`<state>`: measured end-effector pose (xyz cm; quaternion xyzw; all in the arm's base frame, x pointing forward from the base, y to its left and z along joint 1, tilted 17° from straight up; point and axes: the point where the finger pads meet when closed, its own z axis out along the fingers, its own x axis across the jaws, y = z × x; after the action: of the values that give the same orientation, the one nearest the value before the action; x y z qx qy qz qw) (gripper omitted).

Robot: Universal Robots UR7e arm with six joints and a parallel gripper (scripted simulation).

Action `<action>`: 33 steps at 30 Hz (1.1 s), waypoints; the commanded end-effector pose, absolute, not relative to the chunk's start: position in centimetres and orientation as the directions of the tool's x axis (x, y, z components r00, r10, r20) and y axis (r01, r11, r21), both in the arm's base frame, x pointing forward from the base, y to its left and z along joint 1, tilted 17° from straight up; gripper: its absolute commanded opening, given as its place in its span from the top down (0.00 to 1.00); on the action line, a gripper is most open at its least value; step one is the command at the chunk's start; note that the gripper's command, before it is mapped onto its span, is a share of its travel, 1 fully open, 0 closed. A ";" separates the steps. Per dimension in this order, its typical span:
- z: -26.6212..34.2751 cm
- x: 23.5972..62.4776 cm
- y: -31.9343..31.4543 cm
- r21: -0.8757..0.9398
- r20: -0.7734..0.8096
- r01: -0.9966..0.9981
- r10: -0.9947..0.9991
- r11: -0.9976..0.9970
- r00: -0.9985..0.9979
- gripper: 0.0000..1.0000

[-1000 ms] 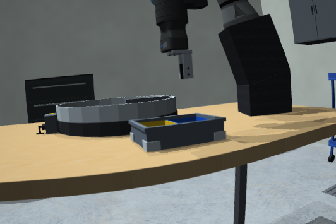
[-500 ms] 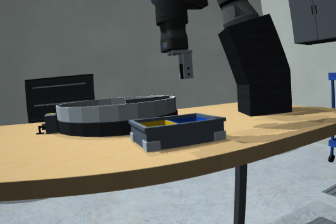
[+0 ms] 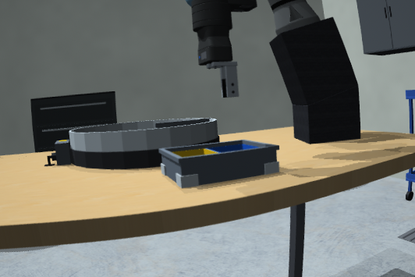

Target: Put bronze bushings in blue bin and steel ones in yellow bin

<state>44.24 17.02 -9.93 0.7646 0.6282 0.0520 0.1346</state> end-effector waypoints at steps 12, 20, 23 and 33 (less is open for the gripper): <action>-9.9 44.3 17.0 0.272 -0.089 0.946 0.975 -0.174 0.205 0.00; -9.9 44.3 17.0 0.272 -0.089 0.946 0.975 -0.174 0.205 0.00; -9.9 44.3 17.0 0.272 -0.089 0.946 0.975 -0.174 0.205 0.00; -9.9 44.3 17.0 0.272 -0.089 0.946 0.975 -0.174 0.205 0.00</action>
<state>44.24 17.02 -9.93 0.7646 0.6282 0.0520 0.1346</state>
